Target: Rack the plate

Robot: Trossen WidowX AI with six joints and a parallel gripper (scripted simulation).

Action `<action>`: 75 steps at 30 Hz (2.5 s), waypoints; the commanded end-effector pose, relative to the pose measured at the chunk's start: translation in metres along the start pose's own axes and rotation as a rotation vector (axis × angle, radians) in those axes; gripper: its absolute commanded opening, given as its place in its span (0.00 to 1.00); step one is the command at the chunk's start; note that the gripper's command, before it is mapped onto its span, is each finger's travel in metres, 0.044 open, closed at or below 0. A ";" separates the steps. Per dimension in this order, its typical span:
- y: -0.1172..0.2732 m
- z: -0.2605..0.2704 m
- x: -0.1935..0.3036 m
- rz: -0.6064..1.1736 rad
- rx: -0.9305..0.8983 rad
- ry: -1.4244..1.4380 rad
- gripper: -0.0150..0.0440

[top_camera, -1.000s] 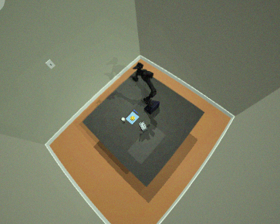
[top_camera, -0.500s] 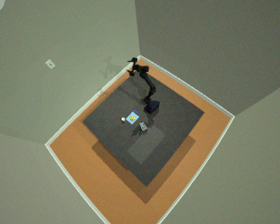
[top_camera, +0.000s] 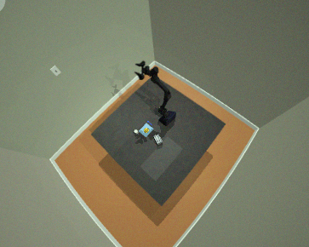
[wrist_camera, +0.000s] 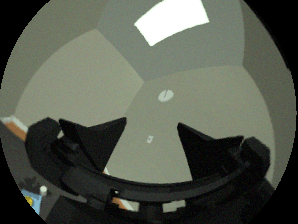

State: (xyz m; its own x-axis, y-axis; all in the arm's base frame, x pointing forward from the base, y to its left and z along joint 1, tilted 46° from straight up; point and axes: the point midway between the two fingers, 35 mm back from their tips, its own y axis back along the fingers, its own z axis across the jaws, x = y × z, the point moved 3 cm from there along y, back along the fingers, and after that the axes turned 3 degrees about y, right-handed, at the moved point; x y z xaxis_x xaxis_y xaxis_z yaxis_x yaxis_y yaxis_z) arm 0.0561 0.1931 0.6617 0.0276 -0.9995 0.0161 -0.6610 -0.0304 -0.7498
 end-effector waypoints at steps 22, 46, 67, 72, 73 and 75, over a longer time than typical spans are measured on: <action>-0.004 0.000 0.203 0.362 0.090 -0.704 0.93; -0.003 0.160 0.344 0.925 -0.058 -1.236 0.93; 0.033 0.332 0.347 1.461 -0.367 -1.345 0.93; 0.050 0.367 0.336 1.584 -0.456 -1.324 0.93; 0.052 0.370 0.334 1.598 -0.466 -1.319 0.93; 0.058 0.380 0.331 1.635 -0.495 -1.301 0.93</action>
State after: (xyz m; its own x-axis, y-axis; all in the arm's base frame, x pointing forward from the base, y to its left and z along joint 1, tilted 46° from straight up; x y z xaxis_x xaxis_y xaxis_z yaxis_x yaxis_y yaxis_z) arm 0.3069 -0.1409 0.3903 -0.3482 0.4166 -0.8397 -0.7415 0.4257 0.5187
